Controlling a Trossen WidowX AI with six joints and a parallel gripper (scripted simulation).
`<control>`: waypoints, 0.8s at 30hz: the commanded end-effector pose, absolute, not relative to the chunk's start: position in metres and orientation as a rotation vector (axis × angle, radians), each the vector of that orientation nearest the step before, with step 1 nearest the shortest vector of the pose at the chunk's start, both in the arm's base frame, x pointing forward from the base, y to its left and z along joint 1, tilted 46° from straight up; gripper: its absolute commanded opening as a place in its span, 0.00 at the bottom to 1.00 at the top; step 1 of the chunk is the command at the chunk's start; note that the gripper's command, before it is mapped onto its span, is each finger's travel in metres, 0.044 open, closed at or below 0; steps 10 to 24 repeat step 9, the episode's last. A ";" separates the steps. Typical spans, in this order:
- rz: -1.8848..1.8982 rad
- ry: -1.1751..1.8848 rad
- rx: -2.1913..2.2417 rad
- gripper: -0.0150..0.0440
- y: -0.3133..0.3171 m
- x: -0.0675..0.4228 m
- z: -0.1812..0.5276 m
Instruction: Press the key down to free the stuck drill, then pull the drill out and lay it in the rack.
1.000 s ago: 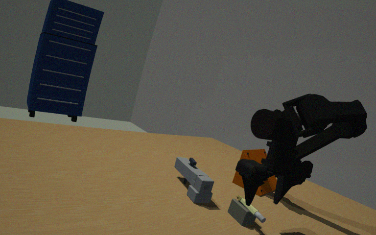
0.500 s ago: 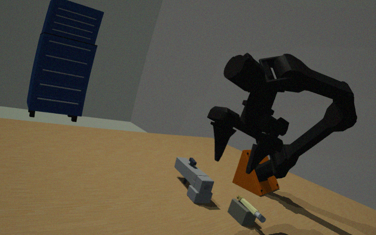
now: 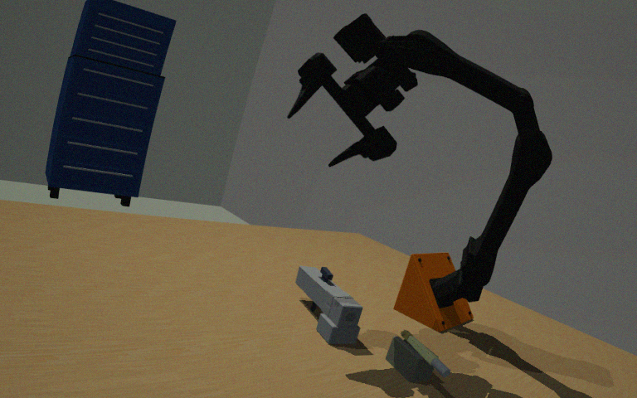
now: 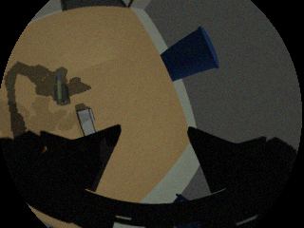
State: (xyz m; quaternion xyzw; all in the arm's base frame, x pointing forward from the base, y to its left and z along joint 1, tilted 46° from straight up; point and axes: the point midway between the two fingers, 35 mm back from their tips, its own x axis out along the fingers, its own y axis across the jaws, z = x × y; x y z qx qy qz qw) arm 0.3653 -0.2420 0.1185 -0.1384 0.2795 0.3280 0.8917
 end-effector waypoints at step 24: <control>0.420 0.535 -0.263 1.00 -0.372 0.308 0.081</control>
